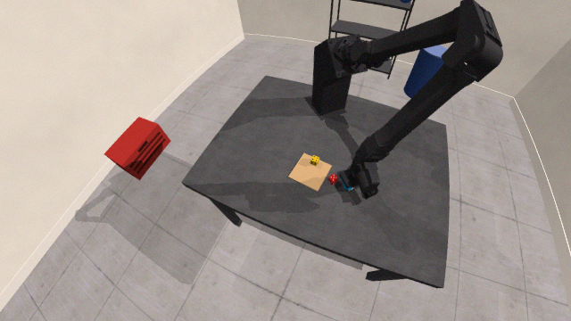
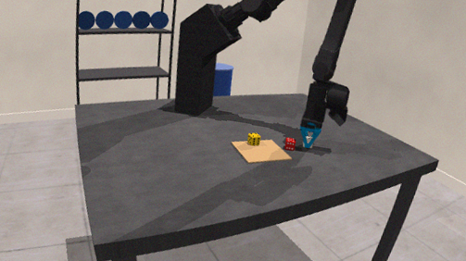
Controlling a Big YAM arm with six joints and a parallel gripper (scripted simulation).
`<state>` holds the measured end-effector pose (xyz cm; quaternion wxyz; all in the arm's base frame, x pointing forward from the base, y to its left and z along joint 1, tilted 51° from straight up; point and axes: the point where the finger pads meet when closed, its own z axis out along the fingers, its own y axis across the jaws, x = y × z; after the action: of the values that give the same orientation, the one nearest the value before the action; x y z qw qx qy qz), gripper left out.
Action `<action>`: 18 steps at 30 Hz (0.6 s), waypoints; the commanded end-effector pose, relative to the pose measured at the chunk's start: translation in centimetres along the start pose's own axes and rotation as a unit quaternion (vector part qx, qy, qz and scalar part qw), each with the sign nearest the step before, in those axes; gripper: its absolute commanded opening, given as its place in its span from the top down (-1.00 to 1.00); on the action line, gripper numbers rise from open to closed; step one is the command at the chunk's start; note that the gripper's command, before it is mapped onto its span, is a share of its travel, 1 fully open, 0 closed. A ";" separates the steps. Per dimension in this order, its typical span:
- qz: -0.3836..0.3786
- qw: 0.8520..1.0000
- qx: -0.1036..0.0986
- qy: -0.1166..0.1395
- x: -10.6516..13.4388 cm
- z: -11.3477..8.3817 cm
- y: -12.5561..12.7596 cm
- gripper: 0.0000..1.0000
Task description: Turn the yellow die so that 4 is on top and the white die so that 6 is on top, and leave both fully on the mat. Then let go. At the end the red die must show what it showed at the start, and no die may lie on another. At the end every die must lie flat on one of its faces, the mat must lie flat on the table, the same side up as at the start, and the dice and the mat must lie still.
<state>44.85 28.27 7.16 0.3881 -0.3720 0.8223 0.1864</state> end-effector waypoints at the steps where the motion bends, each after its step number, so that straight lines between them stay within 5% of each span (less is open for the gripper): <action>1: -0.004 1.000 -0.001 -0.012 -0.9 0.1 0.5 0.12; 3: -0.004 1.000 -0.001 -0.012 -0.9 0.1 0.5 0.12; 4: -0.004 1.000 -0.001 -0.012 -0.9 0.1 0.5 0.50; 18: -0.004 1.000 -0.001 -0.012 -0.9 0.1 0.5 0.50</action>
<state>44.86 28.26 7.15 0.3881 -0.3719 0.8224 0.1864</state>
